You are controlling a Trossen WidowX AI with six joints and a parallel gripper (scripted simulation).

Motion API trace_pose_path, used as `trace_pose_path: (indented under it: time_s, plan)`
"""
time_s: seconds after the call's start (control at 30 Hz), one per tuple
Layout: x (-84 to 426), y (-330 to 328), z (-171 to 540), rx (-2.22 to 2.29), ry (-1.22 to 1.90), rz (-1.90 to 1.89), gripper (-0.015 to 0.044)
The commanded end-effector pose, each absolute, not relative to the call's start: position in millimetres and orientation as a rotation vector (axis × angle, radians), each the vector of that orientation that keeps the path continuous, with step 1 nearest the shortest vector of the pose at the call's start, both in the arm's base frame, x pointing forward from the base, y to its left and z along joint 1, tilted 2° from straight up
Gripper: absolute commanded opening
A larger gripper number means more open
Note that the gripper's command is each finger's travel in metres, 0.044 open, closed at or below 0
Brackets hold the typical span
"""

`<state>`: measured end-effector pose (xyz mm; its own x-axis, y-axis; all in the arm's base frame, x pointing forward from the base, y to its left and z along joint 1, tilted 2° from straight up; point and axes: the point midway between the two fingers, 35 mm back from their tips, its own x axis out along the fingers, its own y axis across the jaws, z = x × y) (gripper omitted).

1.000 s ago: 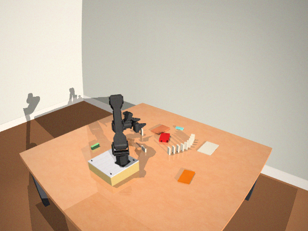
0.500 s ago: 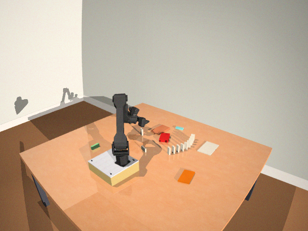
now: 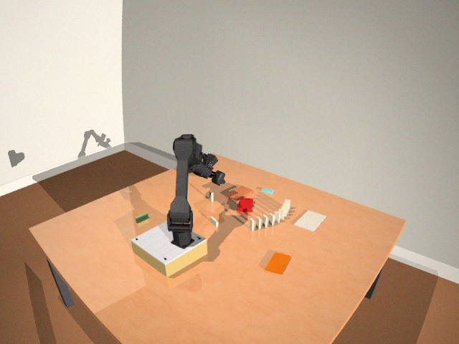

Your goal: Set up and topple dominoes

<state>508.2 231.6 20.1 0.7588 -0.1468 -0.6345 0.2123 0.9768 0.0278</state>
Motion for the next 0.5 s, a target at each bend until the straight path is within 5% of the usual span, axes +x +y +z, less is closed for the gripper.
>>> trace_pose_path:
  time_s: [0.0,0.47]
  plan:
    - [480.5,206.6,48.6,0.34,1.17,-0.235,0.044]
    - [426.9,183.3,72.7,0.436,1.489,-0.362,0.044]
